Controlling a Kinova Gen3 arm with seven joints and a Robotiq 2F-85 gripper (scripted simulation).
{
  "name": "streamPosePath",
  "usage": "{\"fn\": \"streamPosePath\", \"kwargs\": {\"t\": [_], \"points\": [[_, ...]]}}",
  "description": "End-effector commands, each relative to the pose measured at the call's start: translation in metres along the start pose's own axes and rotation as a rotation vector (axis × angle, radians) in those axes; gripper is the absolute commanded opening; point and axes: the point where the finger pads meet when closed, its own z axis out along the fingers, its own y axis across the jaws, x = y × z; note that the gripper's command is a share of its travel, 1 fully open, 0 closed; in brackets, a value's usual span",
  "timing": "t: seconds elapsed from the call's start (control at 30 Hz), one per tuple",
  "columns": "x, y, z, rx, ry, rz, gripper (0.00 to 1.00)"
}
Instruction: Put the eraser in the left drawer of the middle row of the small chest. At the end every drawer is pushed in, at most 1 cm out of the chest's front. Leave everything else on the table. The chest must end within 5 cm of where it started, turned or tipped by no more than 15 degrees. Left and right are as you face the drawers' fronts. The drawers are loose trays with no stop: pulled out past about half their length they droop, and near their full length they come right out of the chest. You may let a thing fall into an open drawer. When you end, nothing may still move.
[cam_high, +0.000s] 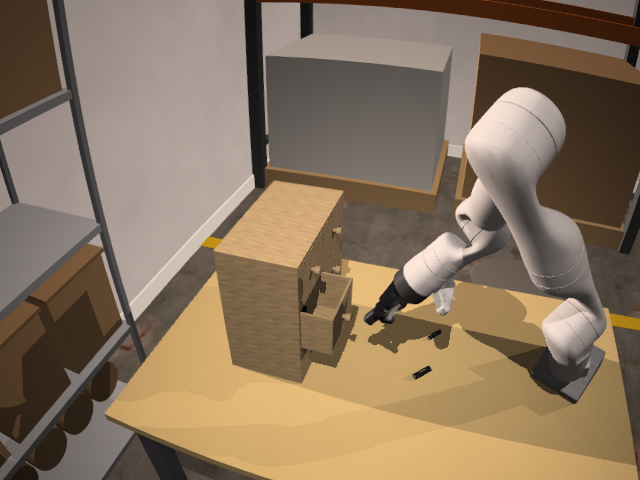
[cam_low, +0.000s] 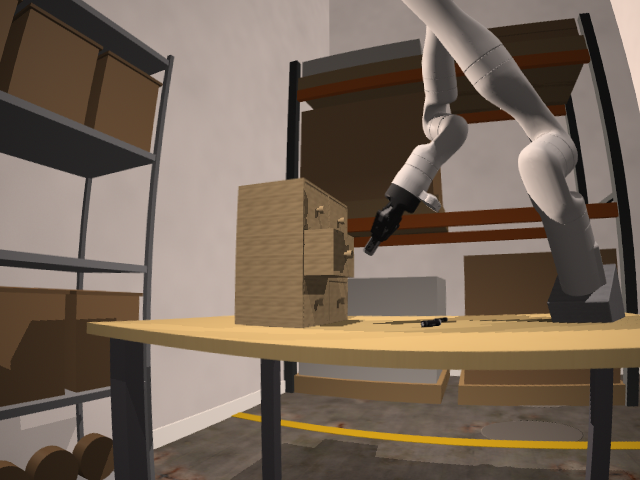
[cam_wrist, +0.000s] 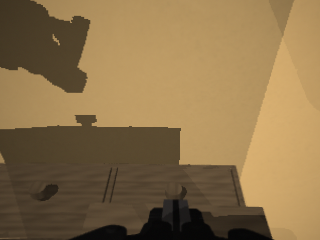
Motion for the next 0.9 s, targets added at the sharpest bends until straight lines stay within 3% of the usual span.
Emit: {"fn": "streamPosePath", "kwargs": {"t": [0.0, 0.87], "points": [[-0.003, 0.001, 0.002, -0.002, -0.001, -0.004, 0.00], [-0.034, 0.001, 0.024, -0.002, -0.001, -0.004, 0.00]]}}
